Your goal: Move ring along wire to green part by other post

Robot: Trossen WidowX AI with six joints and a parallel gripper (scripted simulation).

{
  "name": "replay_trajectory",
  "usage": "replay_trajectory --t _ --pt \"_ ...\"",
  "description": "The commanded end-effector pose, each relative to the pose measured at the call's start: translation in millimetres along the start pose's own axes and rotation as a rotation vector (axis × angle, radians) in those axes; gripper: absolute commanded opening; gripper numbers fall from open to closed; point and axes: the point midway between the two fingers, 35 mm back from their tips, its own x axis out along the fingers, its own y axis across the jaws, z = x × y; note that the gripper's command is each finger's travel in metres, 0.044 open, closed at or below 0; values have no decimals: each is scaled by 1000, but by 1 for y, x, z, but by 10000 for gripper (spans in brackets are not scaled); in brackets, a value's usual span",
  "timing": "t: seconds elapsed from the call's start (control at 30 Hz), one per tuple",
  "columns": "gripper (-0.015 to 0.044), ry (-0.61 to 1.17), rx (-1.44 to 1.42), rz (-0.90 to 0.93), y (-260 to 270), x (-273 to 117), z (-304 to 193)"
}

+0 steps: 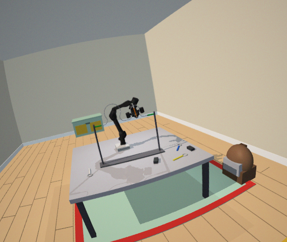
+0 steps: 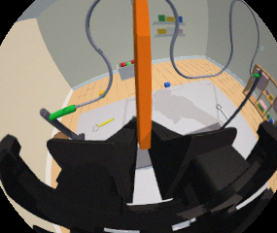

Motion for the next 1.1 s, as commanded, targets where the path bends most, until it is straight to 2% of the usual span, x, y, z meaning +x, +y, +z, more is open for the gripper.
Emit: replay_trajectory --t 0.0,1.07 --pt "-150 -11 -92 -51 -7 2 0" --pt "-150 -96 -731 -390 -55 -3 20"
